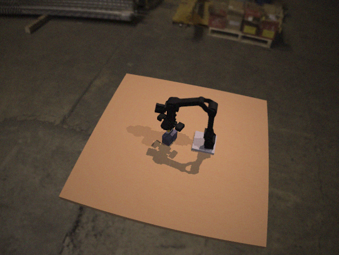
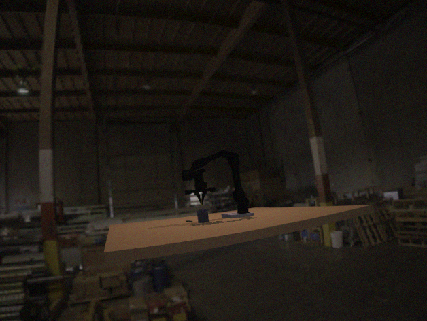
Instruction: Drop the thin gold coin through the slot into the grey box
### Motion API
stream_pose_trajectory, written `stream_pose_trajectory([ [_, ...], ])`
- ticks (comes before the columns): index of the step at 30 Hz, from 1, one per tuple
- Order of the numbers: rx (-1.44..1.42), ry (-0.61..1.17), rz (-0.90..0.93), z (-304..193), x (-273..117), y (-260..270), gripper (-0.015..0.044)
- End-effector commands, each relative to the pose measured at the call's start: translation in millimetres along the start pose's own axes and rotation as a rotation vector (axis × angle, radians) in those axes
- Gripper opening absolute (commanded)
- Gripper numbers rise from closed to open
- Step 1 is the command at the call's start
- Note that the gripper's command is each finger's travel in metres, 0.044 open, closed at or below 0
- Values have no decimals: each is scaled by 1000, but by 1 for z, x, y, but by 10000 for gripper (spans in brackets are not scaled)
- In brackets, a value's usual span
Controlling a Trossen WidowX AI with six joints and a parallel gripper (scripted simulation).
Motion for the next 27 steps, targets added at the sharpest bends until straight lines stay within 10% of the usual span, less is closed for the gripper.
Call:
stream_pose_trajectory([
  [1,5,-1,0,0,0,1,0],
  [27,8,0,0,0,9,1,0],
])
Point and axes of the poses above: the point midway between the two fingers, 35 mm back from their tips, its own x axis out along the fingers, its own y axis across the jaws, z = x × y, the point moved 9 cm from there along -x, back along the fingers, and after that the axes turned 8 degrees about x, right-handed, at the moved point
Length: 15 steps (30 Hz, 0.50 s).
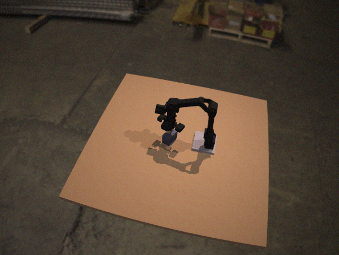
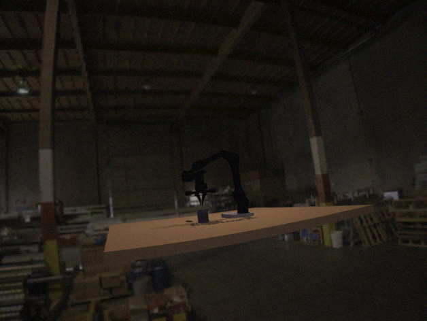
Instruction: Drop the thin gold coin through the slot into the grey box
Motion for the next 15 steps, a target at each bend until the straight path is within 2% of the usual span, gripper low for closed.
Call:
stream_pose_trajectory([
  [1,9,0,0,0,2,0,0],
  [15,8,0,0,0,9,0,0],
])
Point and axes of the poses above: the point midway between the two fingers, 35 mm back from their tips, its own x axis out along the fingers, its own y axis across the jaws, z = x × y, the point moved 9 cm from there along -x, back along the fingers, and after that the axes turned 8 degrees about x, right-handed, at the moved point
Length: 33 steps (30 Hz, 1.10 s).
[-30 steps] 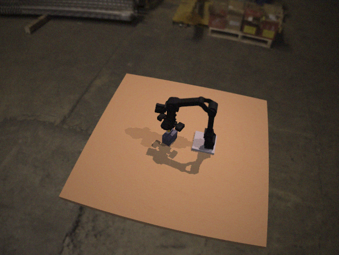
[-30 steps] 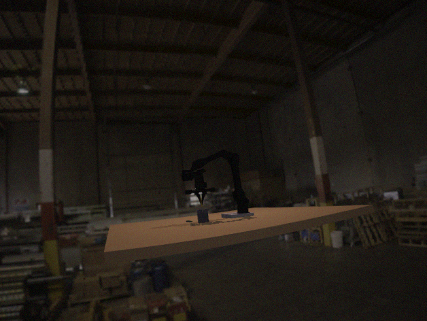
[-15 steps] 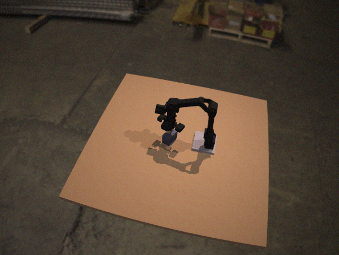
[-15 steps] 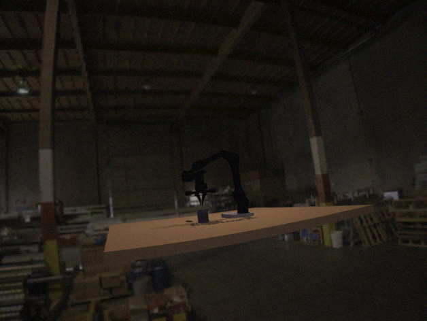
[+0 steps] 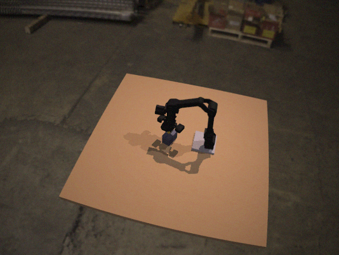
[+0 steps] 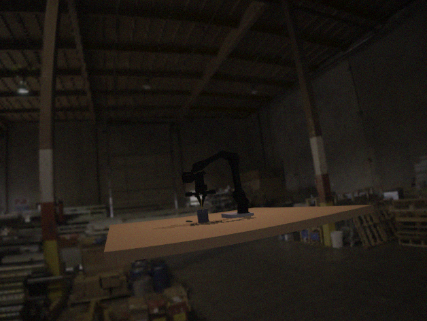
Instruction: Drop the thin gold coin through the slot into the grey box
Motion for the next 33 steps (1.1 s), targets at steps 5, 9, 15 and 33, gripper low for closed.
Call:
stream_pose_trajectory([
  [5,5,-1,0,0,4,0,0],
  [9,0,0,0,0,3,0,79],
  [15,0,0,0,0,3,0,161],
  [33,0,1,3,0,-31,1,440],
])
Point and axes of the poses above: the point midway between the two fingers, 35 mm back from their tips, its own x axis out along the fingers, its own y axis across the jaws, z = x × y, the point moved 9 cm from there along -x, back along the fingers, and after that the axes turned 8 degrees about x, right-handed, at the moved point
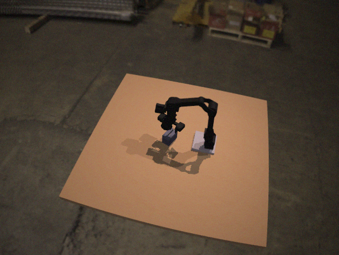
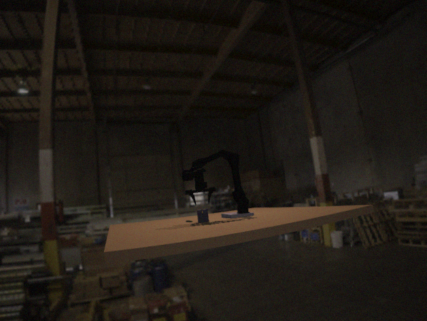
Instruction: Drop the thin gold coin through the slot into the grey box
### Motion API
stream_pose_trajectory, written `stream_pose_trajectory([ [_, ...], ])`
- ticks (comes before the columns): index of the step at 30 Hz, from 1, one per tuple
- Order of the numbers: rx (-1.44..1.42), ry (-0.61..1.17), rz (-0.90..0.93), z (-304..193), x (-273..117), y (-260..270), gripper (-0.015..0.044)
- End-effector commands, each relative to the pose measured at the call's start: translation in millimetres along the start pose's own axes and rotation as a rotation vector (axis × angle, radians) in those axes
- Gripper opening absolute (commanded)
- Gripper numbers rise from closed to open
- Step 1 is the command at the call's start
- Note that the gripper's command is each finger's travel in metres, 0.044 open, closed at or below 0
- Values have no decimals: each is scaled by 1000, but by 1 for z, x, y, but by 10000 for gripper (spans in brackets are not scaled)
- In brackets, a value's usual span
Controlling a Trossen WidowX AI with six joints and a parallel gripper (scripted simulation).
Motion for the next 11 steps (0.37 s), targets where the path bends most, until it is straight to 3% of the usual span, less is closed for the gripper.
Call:
stream_pose_trajectory([
  [1,-1,-4,-7,0,-27,1,440],
  [11,-1,-3,-5,-2,-43,3,440],
])
Point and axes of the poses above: the point midway between the two fingers, 35 mm back from their tips, its own x axis out along the fingers, its own y axis across the jaws, z = x × y, the point moved 9 cm from there along -x, back along the fingers, and after that the axes turned 8 degrees about x, right-handed, at the moved point
